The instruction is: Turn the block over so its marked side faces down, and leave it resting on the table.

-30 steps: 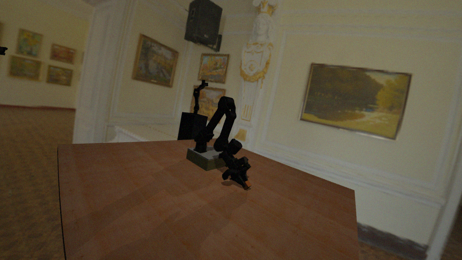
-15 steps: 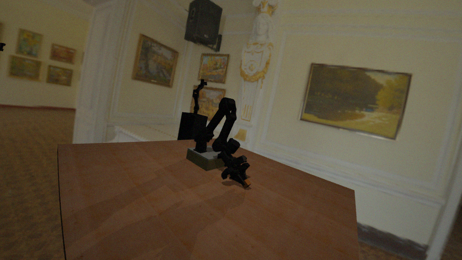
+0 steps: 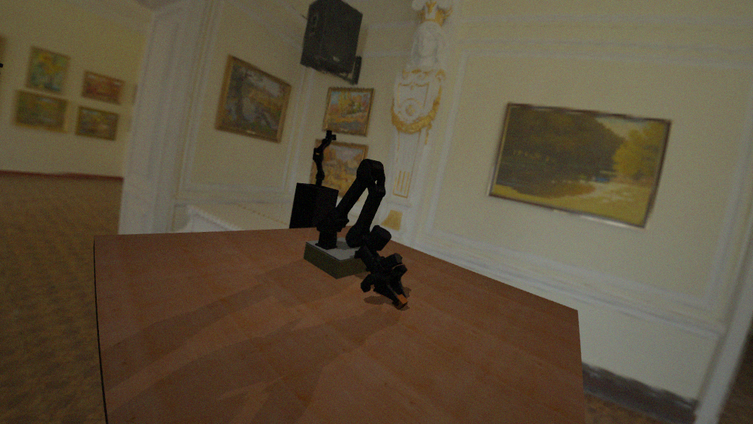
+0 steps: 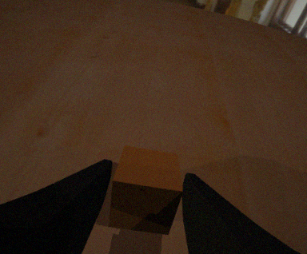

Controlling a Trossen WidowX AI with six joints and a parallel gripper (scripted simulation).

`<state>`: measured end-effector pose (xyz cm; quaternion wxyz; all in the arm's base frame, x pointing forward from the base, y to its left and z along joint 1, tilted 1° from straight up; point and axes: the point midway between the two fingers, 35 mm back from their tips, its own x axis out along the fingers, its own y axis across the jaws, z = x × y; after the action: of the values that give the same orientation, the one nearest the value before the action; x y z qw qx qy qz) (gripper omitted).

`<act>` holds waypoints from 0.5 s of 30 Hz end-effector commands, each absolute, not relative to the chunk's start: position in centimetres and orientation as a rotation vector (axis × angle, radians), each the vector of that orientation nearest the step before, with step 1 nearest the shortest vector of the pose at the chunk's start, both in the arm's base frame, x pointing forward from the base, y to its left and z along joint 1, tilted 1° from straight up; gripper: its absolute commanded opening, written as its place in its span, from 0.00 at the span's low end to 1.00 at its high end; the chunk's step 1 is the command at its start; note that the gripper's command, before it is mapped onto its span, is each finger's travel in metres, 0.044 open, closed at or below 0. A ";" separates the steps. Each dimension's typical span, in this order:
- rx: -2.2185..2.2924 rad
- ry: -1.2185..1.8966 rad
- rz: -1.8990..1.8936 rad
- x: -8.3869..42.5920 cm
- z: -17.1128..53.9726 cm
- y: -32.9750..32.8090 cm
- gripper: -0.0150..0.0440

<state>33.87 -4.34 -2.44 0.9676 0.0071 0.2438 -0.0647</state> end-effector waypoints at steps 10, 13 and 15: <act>0.010 0.492 -0.125 33.9 -2.4 -4.3 1.00; 0.010 0.492 -0.125 33.9 -2.4 -4.3 1.00; 0.010 0.492 -0.125 33.9 -2.4 -4.3 1.00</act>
<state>33.87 -4.34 -2.44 0.9676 0.0070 0.2438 -0.0648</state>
